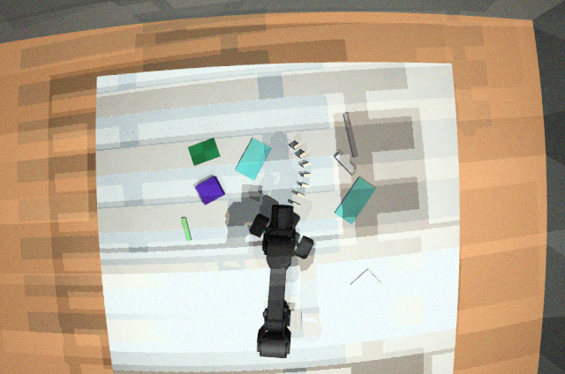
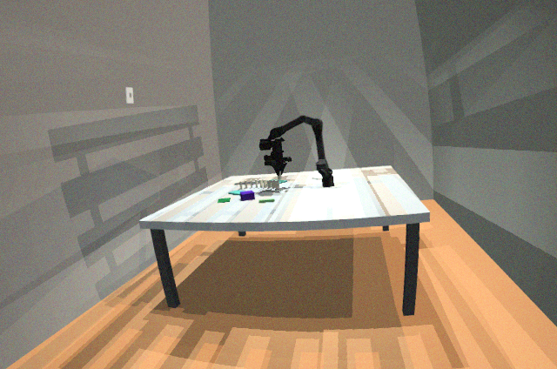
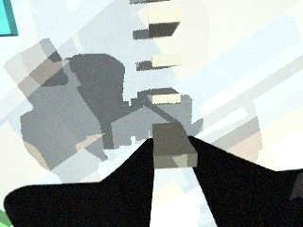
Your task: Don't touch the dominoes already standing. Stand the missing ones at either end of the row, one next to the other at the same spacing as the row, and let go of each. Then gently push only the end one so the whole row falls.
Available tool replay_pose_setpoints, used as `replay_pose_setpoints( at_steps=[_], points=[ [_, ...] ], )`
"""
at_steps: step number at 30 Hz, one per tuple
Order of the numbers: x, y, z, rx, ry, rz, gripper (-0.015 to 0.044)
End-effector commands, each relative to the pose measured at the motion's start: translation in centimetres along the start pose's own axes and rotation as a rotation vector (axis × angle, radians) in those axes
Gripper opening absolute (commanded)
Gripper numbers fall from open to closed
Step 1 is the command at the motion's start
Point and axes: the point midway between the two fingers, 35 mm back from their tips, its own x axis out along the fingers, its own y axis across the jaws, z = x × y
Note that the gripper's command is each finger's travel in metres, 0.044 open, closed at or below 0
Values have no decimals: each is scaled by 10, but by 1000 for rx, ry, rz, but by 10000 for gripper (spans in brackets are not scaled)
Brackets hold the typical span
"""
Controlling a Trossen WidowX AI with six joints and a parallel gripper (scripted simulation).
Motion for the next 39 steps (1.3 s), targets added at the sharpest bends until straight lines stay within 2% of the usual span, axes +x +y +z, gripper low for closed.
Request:
replay_pose_setpoints(
  at_steps=[1, 10, 23, 35, 36, 39],
  points=[
    [20, -1, -4, -4, 12, 0, 107],
    [52, -3, -10, -4, 13, 0, 107],
    [53, -3, -10, -4, 13, 0, 107],
    [53, -3, -10, -4, 13, 0, 422],
    [53, -3, -10, -4, 13, 0, 440],
    [51, -3, -10, -4, 13, 0, 440]
  ],
)
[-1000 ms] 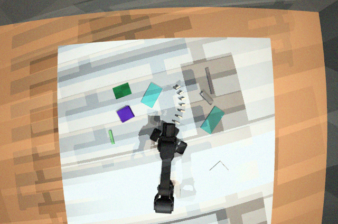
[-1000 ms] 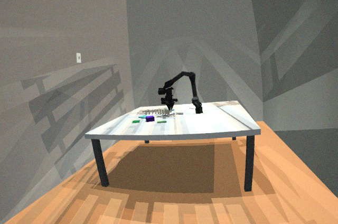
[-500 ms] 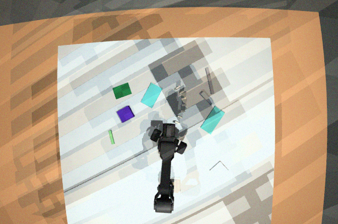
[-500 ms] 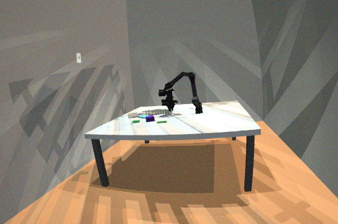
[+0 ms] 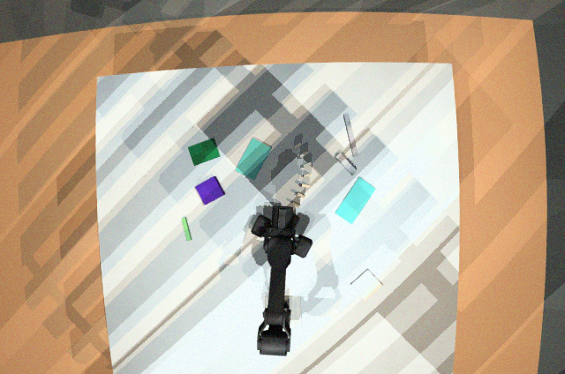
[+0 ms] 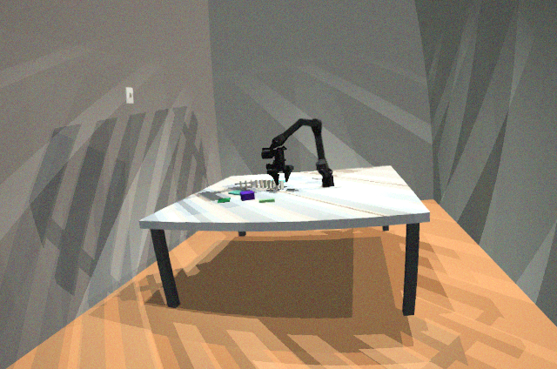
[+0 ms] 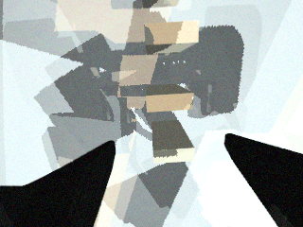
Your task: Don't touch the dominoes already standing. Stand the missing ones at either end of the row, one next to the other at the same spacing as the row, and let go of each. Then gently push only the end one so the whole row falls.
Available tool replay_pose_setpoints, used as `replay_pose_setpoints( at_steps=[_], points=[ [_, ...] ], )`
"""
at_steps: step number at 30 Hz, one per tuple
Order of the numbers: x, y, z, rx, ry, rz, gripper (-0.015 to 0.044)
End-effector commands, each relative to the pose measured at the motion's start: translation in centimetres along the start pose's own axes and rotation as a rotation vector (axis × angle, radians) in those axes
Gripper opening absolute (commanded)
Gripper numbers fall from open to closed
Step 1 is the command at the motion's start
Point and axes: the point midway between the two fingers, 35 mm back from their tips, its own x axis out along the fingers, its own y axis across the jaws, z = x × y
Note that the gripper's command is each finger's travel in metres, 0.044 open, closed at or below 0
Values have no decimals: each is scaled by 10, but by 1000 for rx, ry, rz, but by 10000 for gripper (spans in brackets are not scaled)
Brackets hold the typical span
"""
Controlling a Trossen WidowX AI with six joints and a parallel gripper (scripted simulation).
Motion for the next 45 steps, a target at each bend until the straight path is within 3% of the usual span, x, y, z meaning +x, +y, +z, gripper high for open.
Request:
replay_pose_setpoints(
  at_steps=[1, 9, 12, 17, 20, 34, 45],
  points=[
    [-7, 1, 1, -3, 3, 3, 440],
    [-111, 1, 4, 0, 0, 1, 440],
    [-131, 0, 0, 0, 0, 0, 440],
    [-131, 0, 0, 0, 0, 0, 440],
    [-125, 0, -2, -143, 0, 0, 361],
    [-70, -3, -36, -1510, 2, 7, 0],
    [-67, -3, -38, -1574, 2, 7, 0]
  ],
)
